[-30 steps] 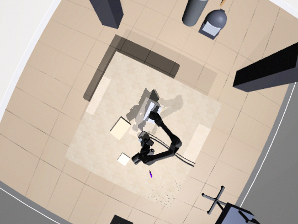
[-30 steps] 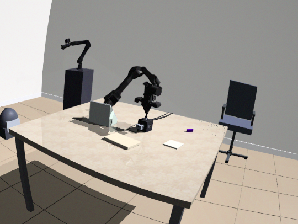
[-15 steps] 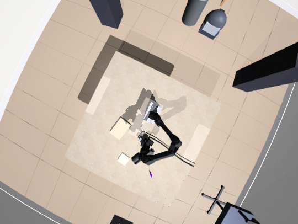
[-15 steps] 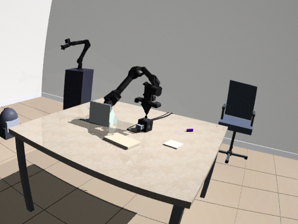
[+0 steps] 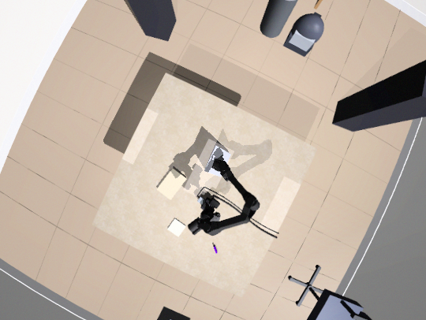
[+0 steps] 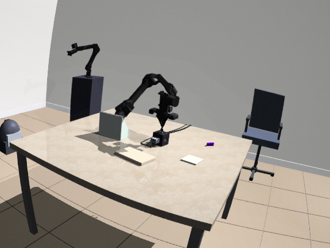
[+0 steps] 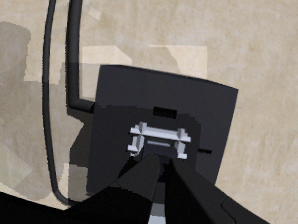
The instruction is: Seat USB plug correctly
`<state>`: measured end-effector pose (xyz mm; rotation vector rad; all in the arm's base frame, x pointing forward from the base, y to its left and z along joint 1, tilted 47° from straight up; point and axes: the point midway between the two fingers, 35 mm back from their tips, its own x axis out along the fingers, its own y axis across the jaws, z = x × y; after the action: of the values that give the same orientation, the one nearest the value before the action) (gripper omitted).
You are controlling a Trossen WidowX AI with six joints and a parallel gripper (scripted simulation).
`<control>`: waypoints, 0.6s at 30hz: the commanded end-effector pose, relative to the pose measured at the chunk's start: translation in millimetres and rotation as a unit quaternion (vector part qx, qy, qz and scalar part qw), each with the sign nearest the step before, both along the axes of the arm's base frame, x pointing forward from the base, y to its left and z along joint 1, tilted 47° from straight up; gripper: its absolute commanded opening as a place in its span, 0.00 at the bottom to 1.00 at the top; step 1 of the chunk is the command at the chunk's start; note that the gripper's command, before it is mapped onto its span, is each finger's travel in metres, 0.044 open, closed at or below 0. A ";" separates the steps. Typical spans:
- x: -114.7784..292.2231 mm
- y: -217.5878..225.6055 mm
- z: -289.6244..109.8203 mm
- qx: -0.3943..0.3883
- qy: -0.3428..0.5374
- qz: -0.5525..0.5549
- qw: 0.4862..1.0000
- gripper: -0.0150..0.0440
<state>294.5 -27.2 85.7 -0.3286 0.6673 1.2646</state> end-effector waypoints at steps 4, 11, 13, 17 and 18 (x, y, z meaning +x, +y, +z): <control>0.7 0.8 -0.2 0.001 -0.001 -0.002 1.000 0.25; 0.8 1.4 -0.7 0.001 -0.001 -0.002 1.000 0.25; 0.9 1.6 -0.9 0.001 -0.001 -0.002 1.000 0.25; 0.9 2.0 -1.2 0.001 -0.001 -0.002 1.000 0.25; 0.9 2.0 -1.3 0.001 -0.001 -0.002 1.000 0.25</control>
<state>294.8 -25.7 84.2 -0.3285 0.6672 1.2646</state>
